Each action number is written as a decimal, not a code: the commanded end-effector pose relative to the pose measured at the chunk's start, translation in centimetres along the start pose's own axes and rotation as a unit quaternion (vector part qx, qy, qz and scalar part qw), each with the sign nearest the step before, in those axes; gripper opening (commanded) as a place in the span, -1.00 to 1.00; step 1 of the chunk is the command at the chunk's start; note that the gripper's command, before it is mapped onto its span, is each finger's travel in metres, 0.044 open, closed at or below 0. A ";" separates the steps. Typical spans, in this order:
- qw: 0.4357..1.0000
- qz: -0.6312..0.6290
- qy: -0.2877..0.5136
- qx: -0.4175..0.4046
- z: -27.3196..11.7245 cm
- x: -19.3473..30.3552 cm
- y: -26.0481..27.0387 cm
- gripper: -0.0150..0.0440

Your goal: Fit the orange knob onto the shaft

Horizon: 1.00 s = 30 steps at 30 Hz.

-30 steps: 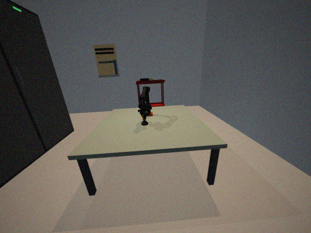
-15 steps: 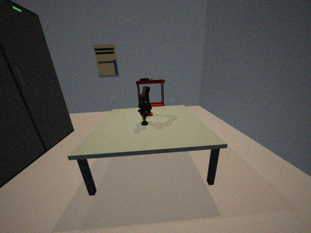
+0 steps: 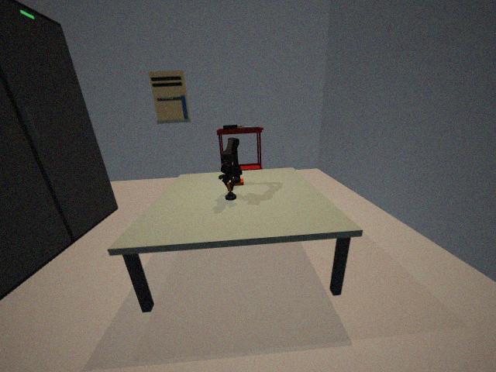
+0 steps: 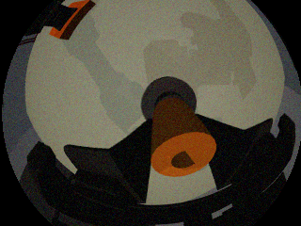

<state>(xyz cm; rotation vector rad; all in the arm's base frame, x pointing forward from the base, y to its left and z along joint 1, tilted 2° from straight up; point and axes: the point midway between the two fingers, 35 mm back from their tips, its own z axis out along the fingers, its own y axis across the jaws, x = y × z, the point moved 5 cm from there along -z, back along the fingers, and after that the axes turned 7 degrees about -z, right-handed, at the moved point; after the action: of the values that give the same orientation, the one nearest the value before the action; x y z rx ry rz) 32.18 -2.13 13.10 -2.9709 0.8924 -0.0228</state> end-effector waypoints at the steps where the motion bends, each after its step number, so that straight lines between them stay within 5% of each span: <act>1: 1.000 -0.006 0.002 0.002 -0.1 0.1 -0.1 -0.49; 30: 1.000 -0.006 0.002 0.002 0.3 0.2 -0.1 -0.49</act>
<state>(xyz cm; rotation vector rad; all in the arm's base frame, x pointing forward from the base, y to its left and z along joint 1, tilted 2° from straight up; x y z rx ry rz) 32.56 -2.17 12.91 -2.9721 0.8822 -0.0351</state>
